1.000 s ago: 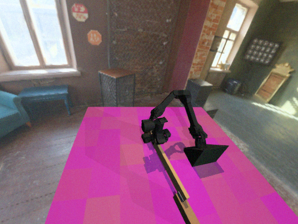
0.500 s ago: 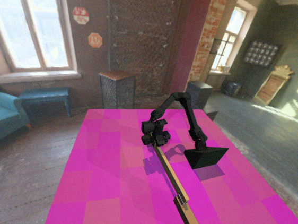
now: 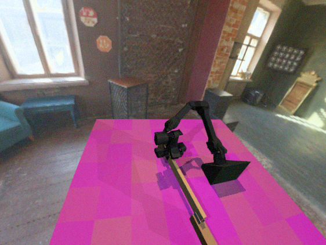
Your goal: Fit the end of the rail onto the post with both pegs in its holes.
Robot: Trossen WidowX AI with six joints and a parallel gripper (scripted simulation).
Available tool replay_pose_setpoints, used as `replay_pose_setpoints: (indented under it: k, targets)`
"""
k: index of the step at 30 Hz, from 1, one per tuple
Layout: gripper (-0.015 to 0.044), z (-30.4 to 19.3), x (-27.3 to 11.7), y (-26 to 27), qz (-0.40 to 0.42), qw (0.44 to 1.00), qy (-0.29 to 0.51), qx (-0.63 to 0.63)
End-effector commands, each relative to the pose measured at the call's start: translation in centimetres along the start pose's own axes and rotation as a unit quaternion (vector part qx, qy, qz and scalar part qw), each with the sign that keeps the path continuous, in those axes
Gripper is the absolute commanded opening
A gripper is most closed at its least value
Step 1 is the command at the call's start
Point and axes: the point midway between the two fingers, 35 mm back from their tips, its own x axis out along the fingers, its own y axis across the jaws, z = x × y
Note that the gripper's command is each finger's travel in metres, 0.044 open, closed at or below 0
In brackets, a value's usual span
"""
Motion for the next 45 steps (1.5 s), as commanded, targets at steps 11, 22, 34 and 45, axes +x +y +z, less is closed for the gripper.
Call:
replay_pose_setpoints:
  k: [11,22,34,45]
  targets:
    - [0.0157,0.0,0.0,0.0,0.0,1.0,-0.002,0.0]
    - [0.044,0.0,0.0,0.0,0.0,1.0,-0.002,0.0]
    - [0.044,3.1,-3.0,0.1,-0.005,1.0,0.0,0.0]
    - [0.044,3.1,-3.0,0.1,-0.005,1.0,0.0,0.0]
